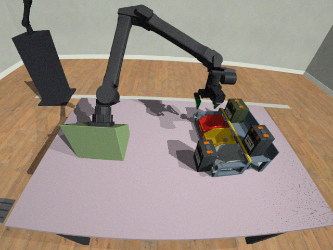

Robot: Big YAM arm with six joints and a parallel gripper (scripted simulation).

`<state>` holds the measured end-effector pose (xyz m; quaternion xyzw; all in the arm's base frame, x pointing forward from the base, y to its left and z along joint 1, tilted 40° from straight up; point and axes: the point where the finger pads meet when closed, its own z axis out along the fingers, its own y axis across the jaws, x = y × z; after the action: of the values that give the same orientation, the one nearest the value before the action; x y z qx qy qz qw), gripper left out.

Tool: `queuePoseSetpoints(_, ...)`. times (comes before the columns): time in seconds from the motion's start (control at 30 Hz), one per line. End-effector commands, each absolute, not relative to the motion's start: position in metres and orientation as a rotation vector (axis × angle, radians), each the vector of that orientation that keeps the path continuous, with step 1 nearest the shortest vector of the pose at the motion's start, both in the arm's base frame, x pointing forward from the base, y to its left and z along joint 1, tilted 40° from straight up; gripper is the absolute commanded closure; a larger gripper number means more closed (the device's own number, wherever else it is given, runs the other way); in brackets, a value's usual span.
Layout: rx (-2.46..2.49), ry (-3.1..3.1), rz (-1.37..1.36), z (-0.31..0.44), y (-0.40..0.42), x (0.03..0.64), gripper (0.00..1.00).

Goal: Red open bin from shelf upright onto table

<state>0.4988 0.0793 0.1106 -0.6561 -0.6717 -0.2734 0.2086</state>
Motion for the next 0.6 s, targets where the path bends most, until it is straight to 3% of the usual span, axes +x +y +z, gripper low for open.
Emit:
queuePoseSetpoints(0.0, -1.862, -1.836, -0.776, 0.115, 0.066, 0.514, 0.00)
queuePoseSetpoints(0.57, -1.861, -1.828, -0.771, 0.113, 0.067, 0.513, 0.00)
